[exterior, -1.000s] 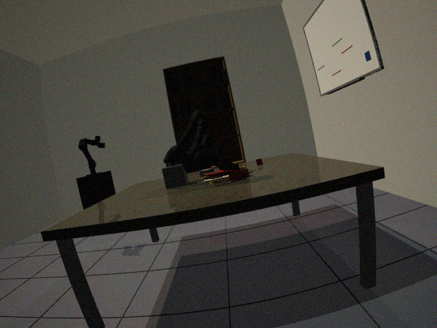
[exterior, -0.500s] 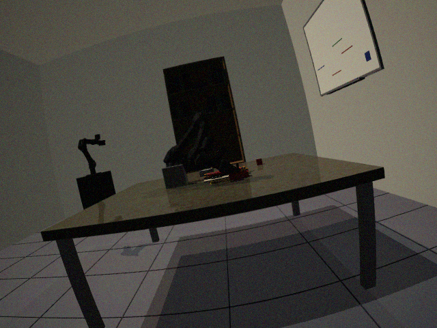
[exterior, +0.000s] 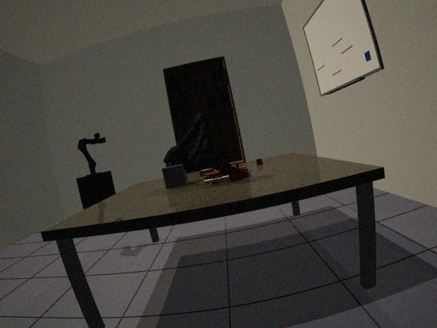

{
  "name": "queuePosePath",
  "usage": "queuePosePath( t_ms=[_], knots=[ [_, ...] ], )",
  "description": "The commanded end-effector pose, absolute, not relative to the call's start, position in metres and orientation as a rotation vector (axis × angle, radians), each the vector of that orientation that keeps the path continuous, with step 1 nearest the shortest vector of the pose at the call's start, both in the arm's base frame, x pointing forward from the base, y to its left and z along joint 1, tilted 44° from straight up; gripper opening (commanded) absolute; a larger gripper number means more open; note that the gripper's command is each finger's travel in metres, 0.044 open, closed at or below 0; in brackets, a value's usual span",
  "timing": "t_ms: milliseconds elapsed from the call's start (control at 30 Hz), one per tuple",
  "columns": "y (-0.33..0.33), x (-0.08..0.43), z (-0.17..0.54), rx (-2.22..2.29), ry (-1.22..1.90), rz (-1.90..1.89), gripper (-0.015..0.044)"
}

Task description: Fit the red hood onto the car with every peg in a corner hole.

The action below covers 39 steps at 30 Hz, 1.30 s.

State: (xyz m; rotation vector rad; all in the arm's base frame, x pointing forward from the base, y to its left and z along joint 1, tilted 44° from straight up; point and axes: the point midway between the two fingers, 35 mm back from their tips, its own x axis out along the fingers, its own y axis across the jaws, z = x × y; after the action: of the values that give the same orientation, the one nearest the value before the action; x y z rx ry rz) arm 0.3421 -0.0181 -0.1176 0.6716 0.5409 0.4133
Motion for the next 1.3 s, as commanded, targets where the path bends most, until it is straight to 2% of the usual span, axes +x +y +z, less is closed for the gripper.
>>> queuePosePath(
  t_ms=[0, 867, 967, 1267],
  knots=[
    [-0.0177, 0.3421, -0.1202, 0.671, 0.542, 0.408, 0.044],
    [-0.0093, 0.3408, -0.1292, 0.651, 0.55, 0.421, 0.044],
    [-0.0093, 0.3408, -0.1269, 0.66, 0.551, 0.425, 0.0361],
    [-0.0093, 0.3408, -0.1269, 0.66, 0.551, 0.425, 0.0301]
  ],
)
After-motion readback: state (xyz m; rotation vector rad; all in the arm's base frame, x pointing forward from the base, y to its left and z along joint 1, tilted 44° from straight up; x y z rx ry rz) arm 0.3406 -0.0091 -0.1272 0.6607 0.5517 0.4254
